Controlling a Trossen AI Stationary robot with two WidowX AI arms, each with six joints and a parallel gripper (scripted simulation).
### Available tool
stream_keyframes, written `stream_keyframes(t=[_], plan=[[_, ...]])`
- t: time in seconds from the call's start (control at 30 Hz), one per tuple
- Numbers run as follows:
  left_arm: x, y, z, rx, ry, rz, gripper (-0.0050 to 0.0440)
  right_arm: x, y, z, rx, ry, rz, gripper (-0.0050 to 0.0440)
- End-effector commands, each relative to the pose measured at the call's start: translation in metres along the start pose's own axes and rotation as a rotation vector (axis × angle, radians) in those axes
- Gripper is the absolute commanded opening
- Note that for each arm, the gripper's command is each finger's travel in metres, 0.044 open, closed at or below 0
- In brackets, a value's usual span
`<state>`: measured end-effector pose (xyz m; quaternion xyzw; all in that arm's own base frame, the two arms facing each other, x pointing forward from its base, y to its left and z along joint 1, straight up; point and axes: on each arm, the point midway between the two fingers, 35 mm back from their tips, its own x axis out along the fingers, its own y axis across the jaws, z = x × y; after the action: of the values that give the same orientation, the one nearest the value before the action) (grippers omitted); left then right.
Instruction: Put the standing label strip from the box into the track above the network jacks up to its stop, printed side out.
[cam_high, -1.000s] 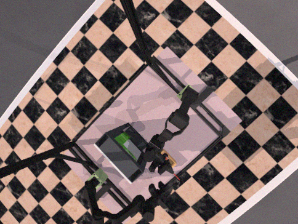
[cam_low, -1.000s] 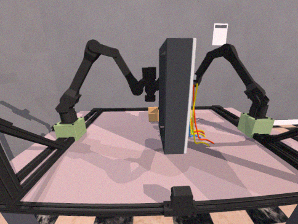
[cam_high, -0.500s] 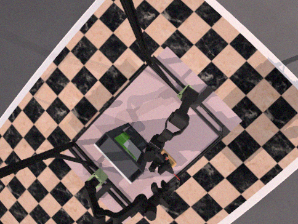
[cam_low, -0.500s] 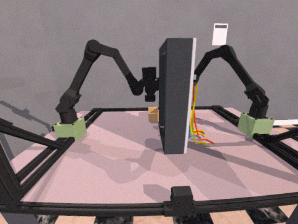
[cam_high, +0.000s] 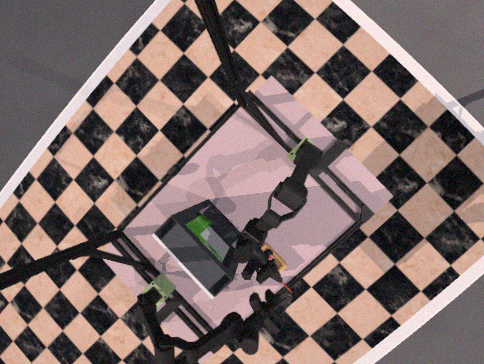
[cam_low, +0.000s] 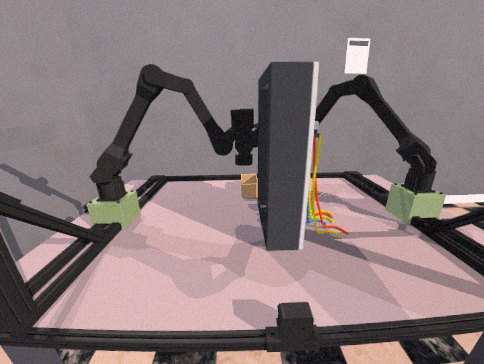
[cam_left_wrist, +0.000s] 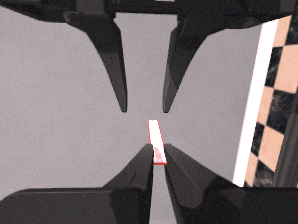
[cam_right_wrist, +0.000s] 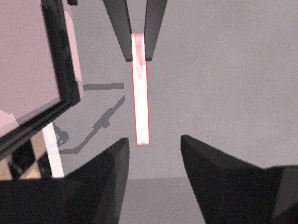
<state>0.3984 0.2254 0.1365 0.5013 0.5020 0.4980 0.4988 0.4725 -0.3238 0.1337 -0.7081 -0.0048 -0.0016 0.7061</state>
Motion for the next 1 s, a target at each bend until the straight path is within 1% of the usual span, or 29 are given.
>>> stream_keyframes(t=[0.0,0.37,0.97], plan=[[0.001,0.015,-0.001,-0.038,0.004,0.007,-0.005,0.007,-0.011,-0.001,-0.023,0.002,-0.017,0.016],[0.001,0.015,-0.001,-0.038,0.004,0.007,-0.005,0.022,-0.012,0.001,-0.023,0.002,-0.018,0.016],[0.001,0.015,-0.001,-0.038,0.004,0.007,-0.005,0.023,-0.012,0.001,-0.023,0.002,-0.018,0.016]])
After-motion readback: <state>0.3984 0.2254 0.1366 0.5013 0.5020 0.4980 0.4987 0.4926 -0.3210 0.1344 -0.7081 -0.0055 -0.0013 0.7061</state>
